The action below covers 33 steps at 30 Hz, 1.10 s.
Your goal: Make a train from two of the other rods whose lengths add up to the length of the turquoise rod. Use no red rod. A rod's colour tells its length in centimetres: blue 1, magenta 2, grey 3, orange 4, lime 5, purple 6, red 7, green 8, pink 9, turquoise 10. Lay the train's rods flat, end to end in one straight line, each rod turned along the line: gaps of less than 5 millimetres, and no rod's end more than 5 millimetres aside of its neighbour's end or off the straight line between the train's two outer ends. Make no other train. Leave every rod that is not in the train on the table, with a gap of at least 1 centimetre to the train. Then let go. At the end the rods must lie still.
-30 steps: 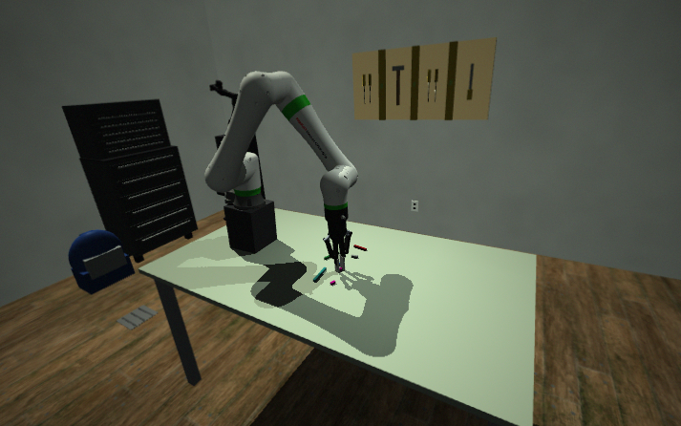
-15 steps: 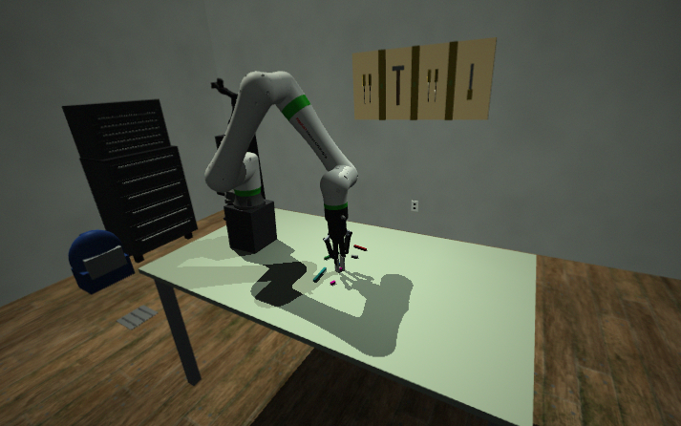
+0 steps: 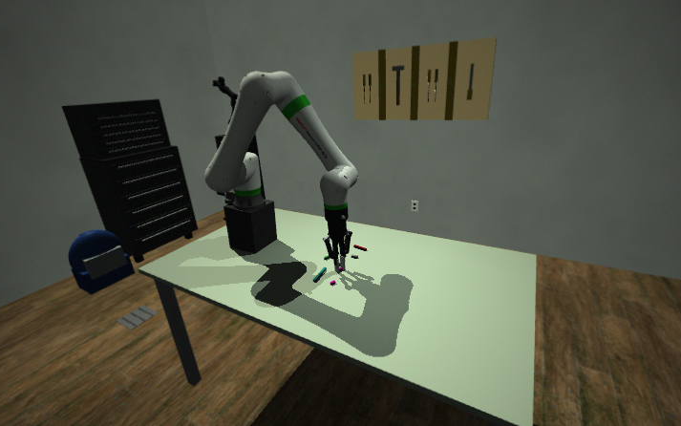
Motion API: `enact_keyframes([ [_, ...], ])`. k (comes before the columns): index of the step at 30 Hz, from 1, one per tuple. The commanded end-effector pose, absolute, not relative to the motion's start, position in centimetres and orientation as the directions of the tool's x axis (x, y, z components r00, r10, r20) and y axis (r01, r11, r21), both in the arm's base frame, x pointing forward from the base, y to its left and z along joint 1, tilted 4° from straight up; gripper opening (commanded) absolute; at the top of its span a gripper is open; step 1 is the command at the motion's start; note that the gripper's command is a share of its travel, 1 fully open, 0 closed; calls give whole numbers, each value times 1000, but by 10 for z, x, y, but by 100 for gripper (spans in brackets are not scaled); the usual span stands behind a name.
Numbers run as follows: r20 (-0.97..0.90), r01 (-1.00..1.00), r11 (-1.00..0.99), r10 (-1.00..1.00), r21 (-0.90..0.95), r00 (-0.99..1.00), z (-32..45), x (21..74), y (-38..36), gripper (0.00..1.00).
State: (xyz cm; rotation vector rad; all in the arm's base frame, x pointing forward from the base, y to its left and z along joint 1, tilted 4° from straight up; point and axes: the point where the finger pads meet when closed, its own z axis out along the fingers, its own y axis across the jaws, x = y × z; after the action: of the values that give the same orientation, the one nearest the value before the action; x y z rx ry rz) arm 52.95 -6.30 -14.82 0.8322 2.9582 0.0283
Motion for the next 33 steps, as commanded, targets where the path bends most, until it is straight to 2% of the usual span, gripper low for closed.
enact_keyframes([
  [1,-61,520,853,521,36,-851,-148,530,-63,17],
  [5,-61,520,853,521,36,-851,-148,530,-63,17],
  [9,-61,520,853,521,36,-851,-148,530,-63,21],
  [24,-61,520,853,521,36,-851,-145,529,-63,21],
  [33,-61,520,853,521,36,-851,-110,527,-63,21],
])
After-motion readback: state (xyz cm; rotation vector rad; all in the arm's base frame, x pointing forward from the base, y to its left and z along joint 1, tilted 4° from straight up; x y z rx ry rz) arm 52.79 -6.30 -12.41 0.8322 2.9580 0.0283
